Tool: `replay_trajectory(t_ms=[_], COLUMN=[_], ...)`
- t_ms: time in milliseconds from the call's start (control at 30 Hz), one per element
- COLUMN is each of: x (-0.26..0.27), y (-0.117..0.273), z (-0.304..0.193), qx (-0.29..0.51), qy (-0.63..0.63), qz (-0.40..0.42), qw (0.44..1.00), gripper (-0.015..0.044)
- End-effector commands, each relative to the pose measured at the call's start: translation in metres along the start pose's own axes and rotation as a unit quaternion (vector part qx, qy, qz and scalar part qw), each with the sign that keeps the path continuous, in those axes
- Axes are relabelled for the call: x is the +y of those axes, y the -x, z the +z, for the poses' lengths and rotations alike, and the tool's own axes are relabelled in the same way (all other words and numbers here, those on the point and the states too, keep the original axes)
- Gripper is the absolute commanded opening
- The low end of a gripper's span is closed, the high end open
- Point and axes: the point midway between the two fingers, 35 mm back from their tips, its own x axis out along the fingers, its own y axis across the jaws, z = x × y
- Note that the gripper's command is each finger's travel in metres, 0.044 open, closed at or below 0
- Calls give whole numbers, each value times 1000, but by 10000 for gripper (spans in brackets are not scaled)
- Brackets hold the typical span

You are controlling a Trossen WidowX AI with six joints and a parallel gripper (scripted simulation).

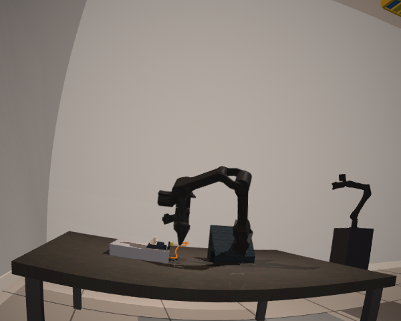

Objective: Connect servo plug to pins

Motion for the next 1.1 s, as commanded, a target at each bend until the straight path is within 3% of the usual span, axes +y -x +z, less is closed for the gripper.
replay_trajectory(t_ms=[0,900,1067], x=[0,-1,1], y=[0,0,-2], z=[3,20,16], qx=[-1,-1,-1], qy=[-2,-2,-2], qz=[2,2,2], qw=[1000,1000,1000], gripper=[0,0,131])
